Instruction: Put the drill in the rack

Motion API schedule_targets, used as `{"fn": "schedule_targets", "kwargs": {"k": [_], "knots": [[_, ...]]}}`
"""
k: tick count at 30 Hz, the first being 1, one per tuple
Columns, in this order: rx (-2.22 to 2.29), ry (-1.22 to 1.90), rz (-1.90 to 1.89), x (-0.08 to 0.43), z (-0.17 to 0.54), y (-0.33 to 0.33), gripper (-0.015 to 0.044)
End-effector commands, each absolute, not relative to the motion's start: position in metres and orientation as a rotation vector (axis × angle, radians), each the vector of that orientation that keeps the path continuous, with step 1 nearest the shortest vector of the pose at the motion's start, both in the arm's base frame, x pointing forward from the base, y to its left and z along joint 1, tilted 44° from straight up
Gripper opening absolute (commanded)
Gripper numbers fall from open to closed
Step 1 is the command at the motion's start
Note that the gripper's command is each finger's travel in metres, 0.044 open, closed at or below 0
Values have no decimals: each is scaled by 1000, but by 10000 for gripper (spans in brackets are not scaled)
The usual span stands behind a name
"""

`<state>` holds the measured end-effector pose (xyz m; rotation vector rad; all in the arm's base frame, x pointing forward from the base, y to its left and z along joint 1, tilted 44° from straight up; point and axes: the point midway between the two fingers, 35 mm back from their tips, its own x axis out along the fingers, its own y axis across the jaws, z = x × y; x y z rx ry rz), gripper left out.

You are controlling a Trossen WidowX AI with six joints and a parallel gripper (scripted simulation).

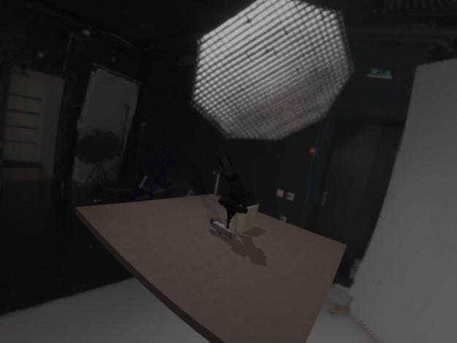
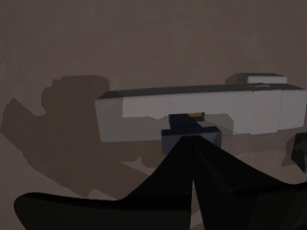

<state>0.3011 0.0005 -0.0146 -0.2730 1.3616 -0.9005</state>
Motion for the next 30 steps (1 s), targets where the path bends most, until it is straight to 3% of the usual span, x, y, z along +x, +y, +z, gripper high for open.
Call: {"fn": "schedule_targets", "kwargs": {"k": [1, 2, 12, 19, 30], "knots": [[-262, 1403, -925, 294, -31, -11, 0], [-262, 1403, -925, 294, -31, -12, 0], [-260, 1404, -923, 309, 23, 41, 263], [-442, 1504, -727, 307, 25, 8, 440], [-1019, 1760, -122, 274, 37, -82, 440]]}}
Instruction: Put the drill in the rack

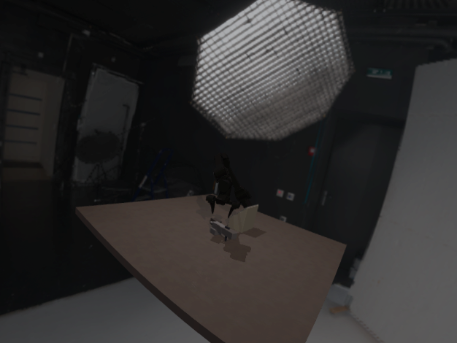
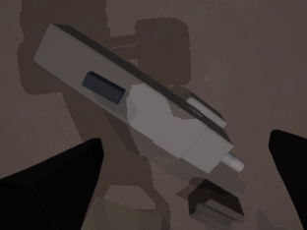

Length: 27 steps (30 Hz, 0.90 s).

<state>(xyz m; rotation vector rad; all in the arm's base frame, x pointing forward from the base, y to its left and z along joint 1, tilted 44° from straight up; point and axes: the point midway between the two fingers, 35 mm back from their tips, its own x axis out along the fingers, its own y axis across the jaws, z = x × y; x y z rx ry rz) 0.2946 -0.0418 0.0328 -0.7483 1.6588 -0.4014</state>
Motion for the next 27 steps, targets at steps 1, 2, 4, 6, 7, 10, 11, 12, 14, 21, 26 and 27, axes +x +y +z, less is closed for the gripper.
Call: {"fn": "schedule_targets", "kwargs": {"k": [1, 2, 4, 6, 7, 10, 11, 12, 14, 21, 26, 27], "knots": [[-1071, 1777, -64, 270, 38, -89, 440], [-1122, 1793, -5, 265, 39, -97, 440], [-1216, 1820, 111, 256, 41, -111, 440], [-1291, 1843, 218, 246, 44, -125, 440], [-1331, 1850, 273, 242, 45, -131, 440], [-1399, 1861, 370, 234, 47, -141, 440], [-1403, 1861, 376, 233, 47, -142, 440], [-1403, 1861, 376, 233, 47, -142, 440], [-1403, 1861, 376, 233, 47, -142, 440], [-1403, 1861, 376, 233, 47, -142, 440], [-1403, 1861, 376, 233, 47, -142, 440], [-1403, 1861, 376, 233, 47, -142, 440]]}}
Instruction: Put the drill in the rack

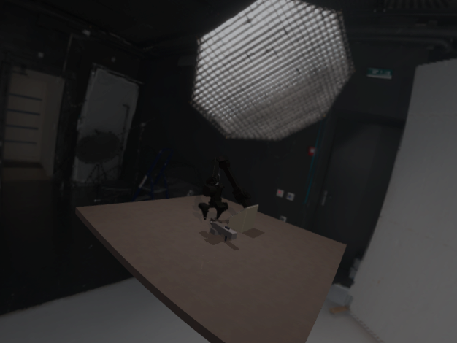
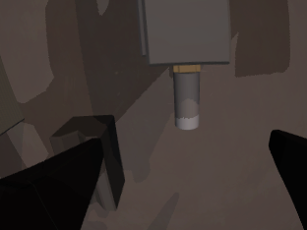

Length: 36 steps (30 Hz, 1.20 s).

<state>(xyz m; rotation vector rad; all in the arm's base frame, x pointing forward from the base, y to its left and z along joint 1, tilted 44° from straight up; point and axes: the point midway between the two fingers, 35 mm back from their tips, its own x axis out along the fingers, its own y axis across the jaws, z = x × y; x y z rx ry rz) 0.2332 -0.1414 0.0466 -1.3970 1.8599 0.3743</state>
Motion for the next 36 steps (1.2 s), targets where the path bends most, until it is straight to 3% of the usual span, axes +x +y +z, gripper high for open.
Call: {"fn": "schedule_targets", "kwargs": {"k": [1, 36], "knots": [[-1403, 1861, 376, 233, 47, -142, 440], [-1404, 1862, 375, 233, 3, -167, 440]]}}
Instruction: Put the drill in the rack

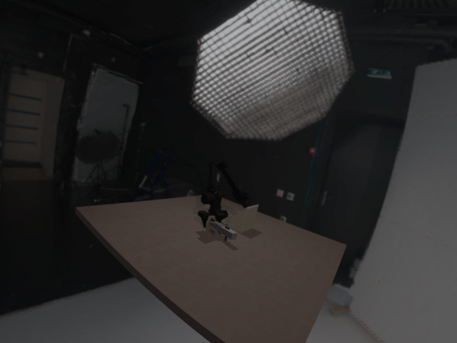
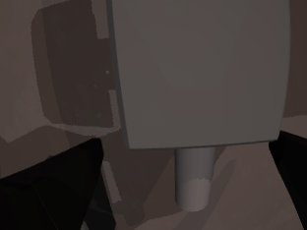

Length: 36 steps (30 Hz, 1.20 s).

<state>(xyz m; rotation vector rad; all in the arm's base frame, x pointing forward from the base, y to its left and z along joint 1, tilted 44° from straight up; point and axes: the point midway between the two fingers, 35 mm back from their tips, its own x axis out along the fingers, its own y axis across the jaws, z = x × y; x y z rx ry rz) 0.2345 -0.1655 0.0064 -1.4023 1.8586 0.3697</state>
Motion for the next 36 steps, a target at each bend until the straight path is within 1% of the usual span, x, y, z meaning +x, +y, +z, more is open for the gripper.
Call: {"fn": "schedule_targets", "kwargs": {"k": [1, 16, 23, 36], "knots": [[-1405, 1862, 375, 233, 2, -168, 440], [-1402, 1859, 370, 234, 5, -166, 46], [-1402, 1859, 370, 234, 5, -166, 0], [-1405, 1863, 375, 227, 16, -178, 0]]}}
